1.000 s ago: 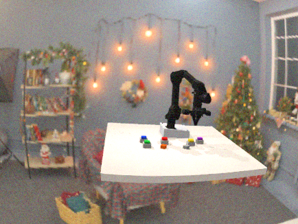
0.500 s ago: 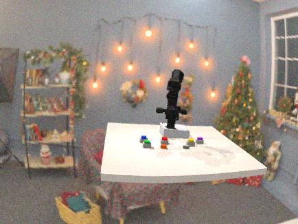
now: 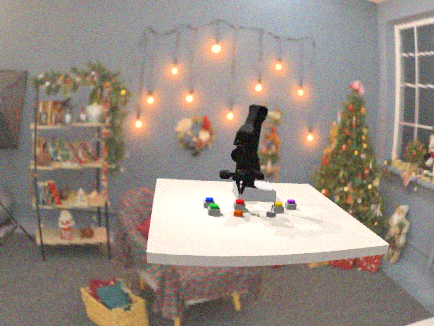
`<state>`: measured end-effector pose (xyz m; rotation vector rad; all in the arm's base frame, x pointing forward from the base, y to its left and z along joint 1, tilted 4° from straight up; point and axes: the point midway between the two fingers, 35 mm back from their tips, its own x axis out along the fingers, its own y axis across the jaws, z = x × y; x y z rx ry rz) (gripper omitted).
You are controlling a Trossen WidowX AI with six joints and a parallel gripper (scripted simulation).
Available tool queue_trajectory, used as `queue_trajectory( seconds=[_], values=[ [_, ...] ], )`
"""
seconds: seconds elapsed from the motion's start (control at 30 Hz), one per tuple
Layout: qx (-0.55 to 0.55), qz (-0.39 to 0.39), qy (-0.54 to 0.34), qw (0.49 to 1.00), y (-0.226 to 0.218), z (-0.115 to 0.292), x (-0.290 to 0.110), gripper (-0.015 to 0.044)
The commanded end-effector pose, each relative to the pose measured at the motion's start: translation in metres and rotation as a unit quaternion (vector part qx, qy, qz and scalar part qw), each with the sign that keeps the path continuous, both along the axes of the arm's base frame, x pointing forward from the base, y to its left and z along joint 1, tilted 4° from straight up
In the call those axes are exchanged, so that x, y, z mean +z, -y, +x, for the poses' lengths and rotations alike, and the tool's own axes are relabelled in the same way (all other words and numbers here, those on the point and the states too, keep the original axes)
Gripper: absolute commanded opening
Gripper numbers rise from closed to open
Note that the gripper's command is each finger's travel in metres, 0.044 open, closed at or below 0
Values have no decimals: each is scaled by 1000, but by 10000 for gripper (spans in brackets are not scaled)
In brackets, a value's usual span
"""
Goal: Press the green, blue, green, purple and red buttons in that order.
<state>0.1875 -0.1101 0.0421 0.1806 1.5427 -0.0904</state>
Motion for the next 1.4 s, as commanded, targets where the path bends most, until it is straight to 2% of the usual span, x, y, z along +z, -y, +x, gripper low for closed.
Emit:
queue_trajectory(
  seconds=[0.0, 0.63, 1.37],
  values=[
    [0, -1, 5, 1000, 0, 1, -5, 20],
    [0, -1, 5, 1000, -2, 2, -35, 20],
    [3, -4, 7, 1000, 0, 4, -31, 20]
  ],
)
